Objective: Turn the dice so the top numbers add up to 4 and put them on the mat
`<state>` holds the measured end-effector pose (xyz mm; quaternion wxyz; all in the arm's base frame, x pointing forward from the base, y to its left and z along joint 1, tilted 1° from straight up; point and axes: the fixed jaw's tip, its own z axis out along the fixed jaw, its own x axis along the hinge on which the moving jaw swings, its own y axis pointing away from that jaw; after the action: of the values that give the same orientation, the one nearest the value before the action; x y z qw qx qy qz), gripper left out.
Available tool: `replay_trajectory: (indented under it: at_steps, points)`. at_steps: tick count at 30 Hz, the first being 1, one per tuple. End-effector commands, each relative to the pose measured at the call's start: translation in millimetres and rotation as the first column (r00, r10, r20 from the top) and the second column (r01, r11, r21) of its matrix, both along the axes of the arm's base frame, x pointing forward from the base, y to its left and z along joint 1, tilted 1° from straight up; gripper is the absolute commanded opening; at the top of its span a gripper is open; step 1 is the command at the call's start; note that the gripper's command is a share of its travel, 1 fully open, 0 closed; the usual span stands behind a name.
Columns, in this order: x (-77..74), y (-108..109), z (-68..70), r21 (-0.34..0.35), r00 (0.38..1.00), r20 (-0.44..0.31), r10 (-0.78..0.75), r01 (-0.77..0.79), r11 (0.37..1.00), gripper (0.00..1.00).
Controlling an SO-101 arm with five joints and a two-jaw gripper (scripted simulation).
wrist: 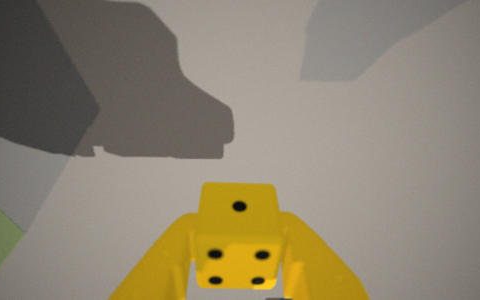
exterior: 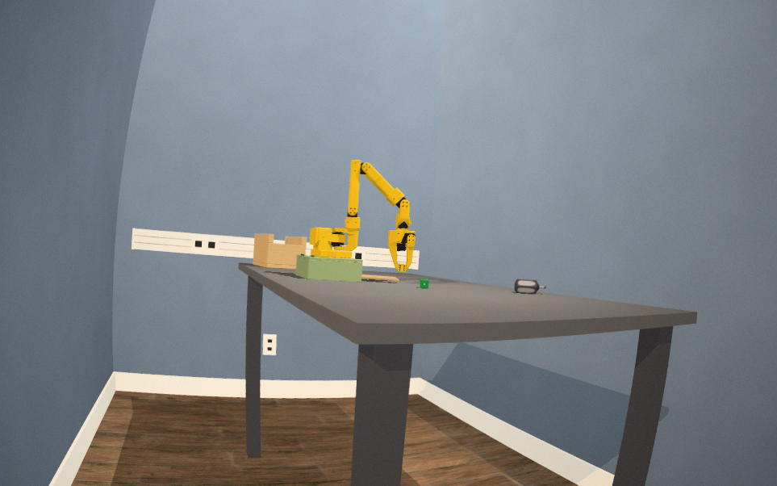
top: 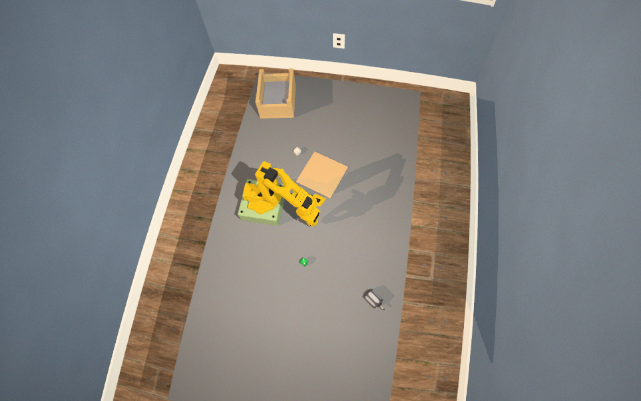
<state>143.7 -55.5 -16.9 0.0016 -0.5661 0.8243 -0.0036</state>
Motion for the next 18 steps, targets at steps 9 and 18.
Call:
replay_trajectory:
  at_steps: [9,18]
  points:
    - [-3.0,-0.3,-8.4,0.006,1.000,-0.012,0.002,-0.002,1.000,0.00]
    - [-3.0,-0.3,-9.5,0.006,1.000,-0.012,0.002,-0.002,1.000,0.00]
